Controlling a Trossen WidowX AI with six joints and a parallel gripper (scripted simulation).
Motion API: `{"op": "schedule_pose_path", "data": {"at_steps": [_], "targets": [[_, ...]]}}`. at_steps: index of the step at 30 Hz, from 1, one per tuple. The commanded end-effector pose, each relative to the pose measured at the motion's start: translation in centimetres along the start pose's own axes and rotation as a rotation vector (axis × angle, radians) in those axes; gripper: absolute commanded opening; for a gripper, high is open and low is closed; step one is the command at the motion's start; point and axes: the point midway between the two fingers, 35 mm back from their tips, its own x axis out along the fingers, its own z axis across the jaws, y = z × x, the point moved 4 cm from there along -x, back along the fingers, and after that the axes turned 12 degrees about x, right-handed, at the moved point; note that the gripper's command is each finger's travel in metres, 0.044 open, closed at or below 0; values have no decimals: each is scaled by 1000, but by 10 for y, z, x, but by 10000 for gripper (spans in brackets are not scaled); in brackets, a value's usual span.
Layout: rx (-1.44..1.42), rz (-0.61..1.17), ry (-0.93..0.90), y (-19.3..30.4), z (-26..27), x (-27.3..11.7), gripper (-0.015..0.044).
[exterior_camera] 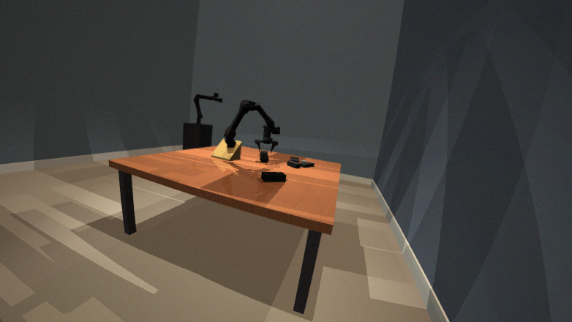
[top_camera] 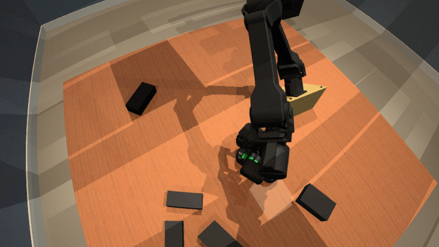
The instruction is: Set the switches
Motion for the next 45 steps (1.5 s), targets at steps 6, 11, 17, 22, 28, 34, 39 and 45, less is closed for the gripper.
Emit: {"op": "schedule_pose_path", "data": {"at_steps": [6, 11, 17, 22, 28, 34, 39, 45], "targets": [[-7, -6, 2, -1, -1, 0, 440], [20, -14, 3, -39, 6, -16, 440], [31, -18, 4, -55, 7, -21, 440], [31, -18, 4, -55, 8, -14, 440], [31, -18, 4, -55, 8, -4, 440], [31, -18, 3, -56, 8, 5, 440], [31, -18, 3, -56, 8, 13, 440], [31, -19, 4, -56, 8, 23, 440]]}}
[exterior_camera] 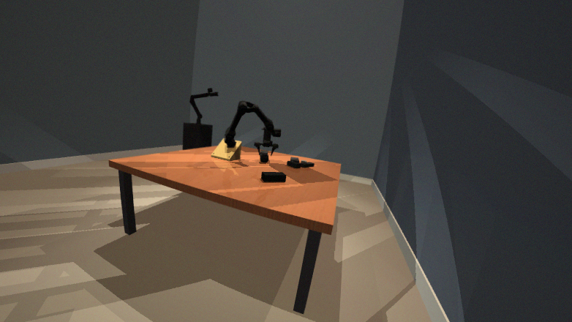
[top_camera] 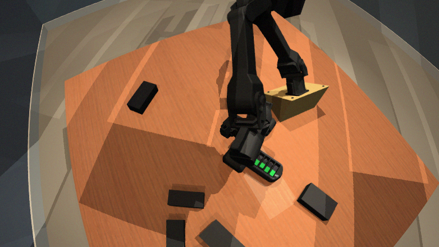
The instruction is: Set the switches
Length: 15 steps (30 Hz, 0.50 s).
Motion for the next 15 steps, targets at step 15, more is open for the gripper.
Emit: {"op": "schedule_pose_path", "data": {"at_steps": [15], "targets": [[-8, -8, 5, -1, -4, 23, 381]]}}
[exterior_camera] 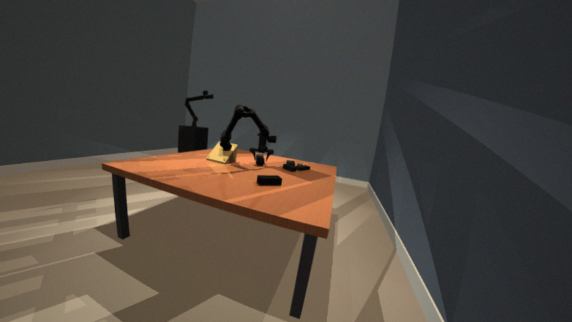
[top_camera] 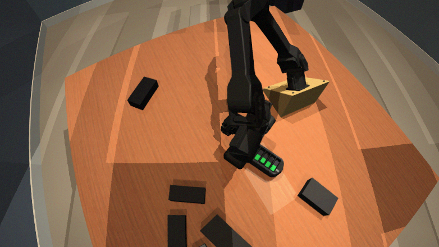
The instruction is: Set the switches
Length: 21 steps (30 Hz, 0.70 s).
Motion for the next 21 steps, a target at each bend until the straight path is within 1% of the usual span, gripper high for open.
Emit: {"op": "schedule_pose_path", "data": {"at_steps": [1, 15, 21], "targets": [[-8, -5, 2, 0, -2, 2, 374], [-8, -5, 2, 0, -2, 2, 281], [-8, -5, 2, 0, 0, 2, 123]]}}
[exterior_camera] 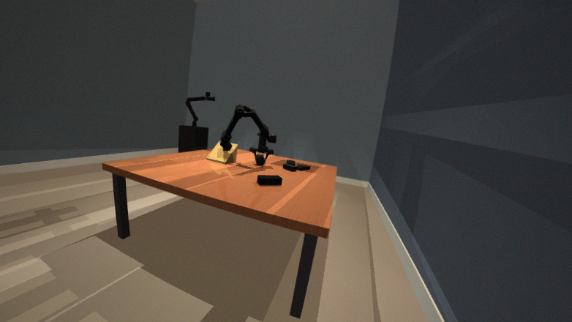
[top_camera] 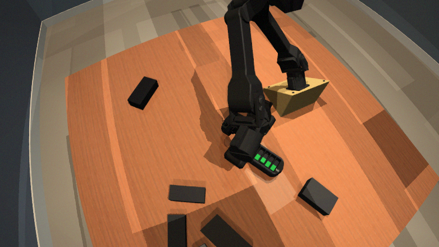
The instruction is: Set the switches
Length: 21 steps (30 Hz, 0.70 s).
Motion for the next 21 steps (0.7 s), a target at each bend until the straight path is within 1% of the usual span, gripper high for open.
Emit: {"op": "schedule_pose_path", "data": {"at_steps": [1, 4, 5, 21], "targets": [[-2, -3, -5, 1, 3, 0, 97], [-1, -3, -5, 1, 6, 0, 18], [-1, -3, -5, 2, 6, 0, 0], [-1, -3, -5, 5, 16, -1, 0]]}}
